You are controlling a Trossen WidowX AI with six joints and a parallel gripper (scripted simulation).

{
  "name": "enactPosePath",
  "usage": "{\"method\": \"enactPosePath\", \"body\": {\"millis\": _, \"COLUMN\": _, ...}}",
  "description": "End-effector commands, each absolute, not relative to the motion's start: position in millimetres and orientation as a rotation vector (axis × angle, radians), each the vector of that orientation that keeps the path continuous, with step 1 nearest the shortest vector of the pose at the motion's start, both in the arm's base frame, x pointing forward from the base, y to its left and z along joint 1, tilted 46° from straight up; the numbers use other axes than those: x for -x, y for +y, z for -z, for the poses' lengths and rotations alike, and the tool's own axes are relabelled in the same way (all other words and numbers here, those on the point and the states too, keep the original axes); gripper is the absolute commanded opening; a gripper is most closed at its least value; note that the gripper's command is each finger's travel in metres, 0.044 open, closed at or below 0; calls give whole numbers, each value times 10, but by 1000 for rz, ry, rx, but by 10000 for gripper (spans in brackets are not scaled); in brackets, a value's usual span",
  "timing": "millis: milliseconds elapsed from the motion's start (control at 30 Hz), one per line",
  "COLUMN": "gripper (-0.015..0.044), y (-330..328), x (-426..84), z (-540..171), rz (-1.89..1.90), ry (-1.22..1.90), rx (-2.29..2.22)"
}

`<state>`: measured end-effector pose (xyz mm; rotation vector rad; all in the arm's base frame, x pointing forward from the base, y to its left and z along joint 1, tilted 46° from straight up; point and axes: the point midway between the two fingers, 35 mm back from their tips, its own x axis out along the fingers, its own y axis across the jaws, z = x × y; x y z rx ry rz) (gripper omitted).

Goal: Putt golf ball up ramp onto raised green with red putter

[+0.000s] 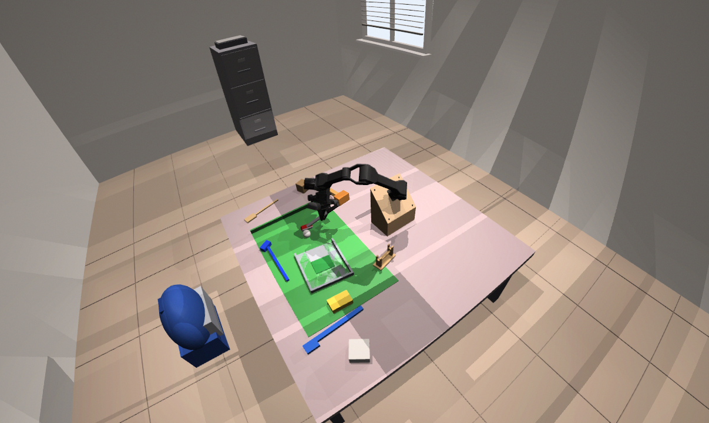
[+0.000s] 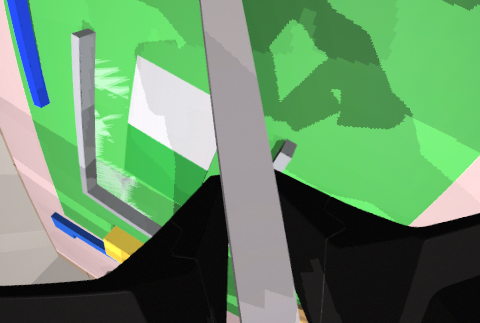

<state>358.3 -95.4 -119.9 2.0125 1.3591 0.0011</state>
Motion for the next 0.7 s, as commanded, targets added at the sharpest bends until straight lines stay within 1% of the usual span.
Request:
{"method": "enactPosePath", "body": {"millis": 0, "gripper": 0, "y": -653, "x": -3565, "z": 926, "rz": -19, "ry": 1365, "rx": -2029}}
{"method": "enactPosePath", "body": {"millis": 133, "gripper": 0, "y": -523, "x": -3546, "z": 813, "rz": -31, "ry": 1369, "rx": -2032}}
{"method": "enactPosePath", "body": {"millis": 300, "gripper": 0, "y": -571, "x": -3564, "z": 672, "rz": -31, "ry": 1368, "rx": -2031}}
{"method": "enactPosePath", "body": {"millis": 567, "gripper": 0, "y": -705, "x": -3581, "z": 192, "rz": -30, "ry": 1369, "rx": -2031}}
{"method": "enactPosePath", "body": {"millis": 667, "gripper": 0, "y": -714, "x": -3580, "z": 150, "rz": -30, "ry": 1369, "rx": -2031}}
